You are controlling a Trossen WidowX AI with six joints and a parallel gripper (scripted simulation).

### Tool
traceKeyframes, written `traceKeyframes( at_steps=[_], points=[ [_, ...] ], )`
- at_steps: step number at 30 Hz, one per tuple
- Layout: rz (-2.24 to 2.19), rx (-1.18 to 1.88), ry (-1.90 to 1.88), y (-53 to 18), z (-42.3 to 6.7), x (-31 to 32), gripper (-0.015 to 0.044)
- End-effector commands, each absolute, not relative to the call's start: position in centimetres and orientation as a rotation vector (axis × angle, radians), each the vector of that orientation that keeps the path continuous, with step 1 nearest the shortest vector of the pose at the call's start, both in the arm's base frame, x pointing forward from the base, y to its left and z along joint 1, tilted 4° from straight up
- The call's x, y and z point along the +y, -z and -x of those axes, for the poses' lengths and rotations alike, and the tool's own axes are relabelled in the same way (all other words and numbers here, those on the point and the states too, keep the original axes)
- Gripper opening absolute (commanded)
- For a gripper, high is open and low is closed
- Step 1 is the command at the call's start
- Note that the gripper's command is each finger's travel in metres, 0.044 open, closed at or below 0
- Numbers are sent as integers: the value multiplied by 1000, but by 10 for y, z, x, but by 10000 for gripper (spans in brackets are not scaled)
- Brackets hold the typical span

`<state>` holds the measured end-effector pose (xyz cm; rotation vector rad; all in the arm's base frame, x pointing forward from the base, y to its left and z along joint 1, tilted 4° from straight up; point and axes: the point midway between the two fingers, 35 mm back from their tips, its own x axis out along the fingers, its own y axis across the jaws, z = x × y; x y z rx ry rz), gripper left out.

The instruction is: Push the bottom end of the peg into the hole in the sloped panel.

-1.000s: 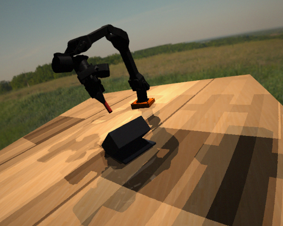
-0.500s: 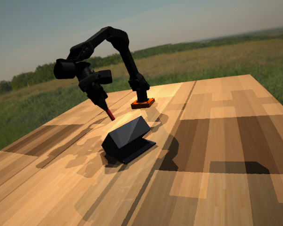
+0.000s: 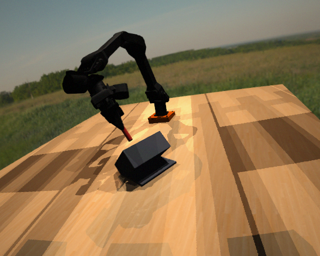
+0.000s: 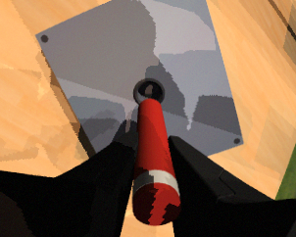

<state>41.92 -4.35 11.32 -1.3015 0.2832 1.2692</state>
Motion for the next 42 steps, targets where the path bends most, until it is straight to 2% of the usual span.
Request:
traceKeyframes(
  at_steps=[1,42],
  points=[
    [1295,279,-1270,-109,-421,-40,0],
    [1299,276,-1267,-95,-428,-29,0]
  ],
)
